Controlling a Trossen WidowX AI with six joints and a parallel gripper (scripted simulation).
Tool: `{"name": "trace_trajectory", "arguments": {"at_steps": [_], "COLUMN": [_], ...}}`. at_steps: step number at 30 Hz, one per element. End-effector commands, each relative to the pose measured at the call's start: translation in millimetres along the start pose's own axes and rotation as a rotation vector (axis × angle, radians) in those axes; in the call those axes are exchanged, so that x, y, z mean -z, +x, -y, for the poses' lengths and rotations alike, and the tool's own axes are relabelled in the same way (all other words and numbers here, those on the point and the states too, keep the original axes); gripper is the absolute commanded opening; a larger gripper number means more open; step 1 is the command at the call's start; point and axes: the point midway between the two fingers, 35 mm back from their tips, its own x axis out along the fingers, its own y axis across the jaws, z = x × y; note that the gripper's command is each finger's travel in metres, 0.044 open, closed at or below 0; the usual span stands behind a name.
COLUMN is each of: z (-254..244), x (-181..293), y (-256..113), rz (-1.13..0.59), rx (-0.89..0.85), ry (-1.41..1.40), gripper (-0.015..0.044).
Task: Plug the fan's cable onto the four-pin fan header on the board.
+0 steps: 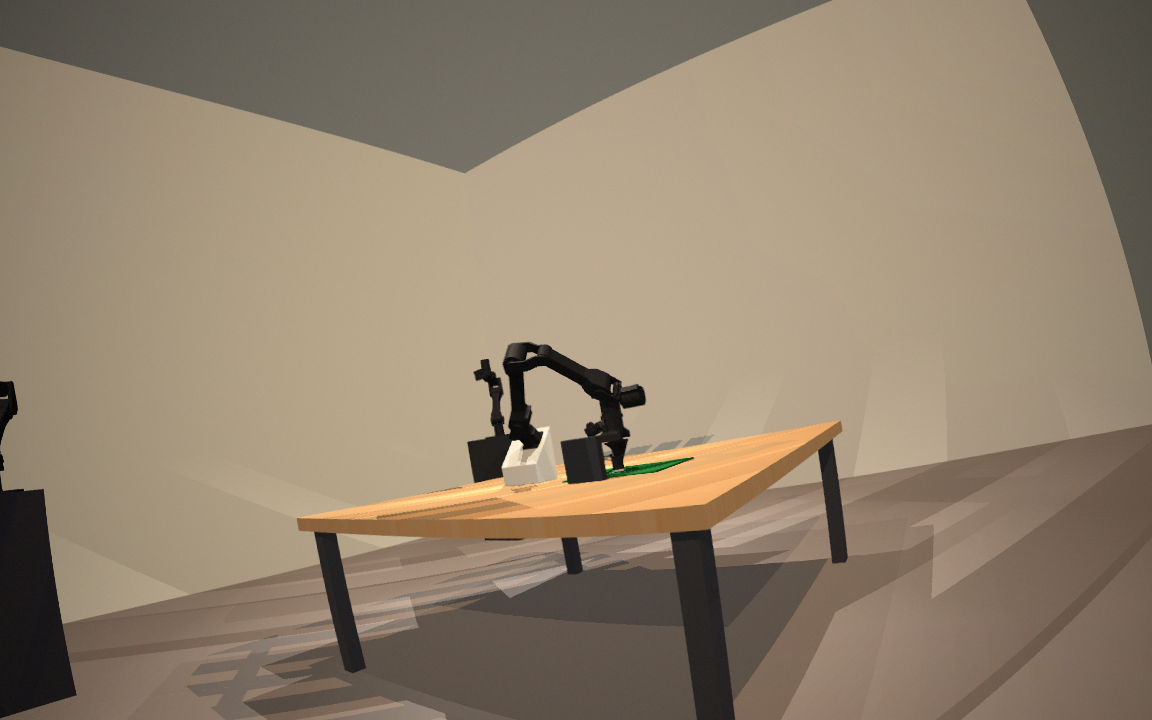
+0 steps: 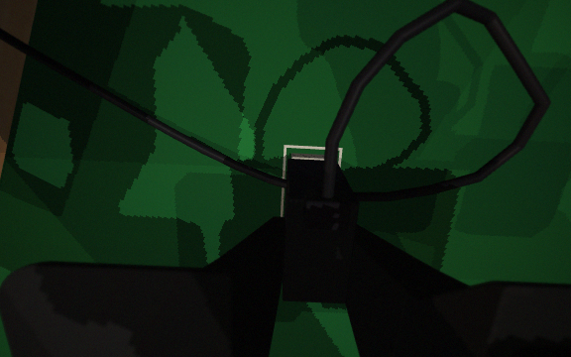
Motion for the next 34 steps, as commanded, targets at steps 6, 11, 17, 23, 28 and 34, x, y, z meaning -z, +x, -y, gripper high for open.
{"name": "trace_trajectory", "arguments": {"at_steps": [6,11,17,23,28,34], "z": [0,0,0,-2,-5,-3], "x": [0,0,0,15,64,114], "y": [0,0,-55,-57,-60,-58], "rz": [0.000,0.000,-0.022,-0.022,-0.024,-0.026], "rx": [0.000,0.000,0.012,0.012,0.011,0.011], "ry": [0.001,0.001,0.015,0.016,0.019,0.022], "gripper": [0.0184,0.0260,0.0260,0.0260,0.0260,0.0260]}}
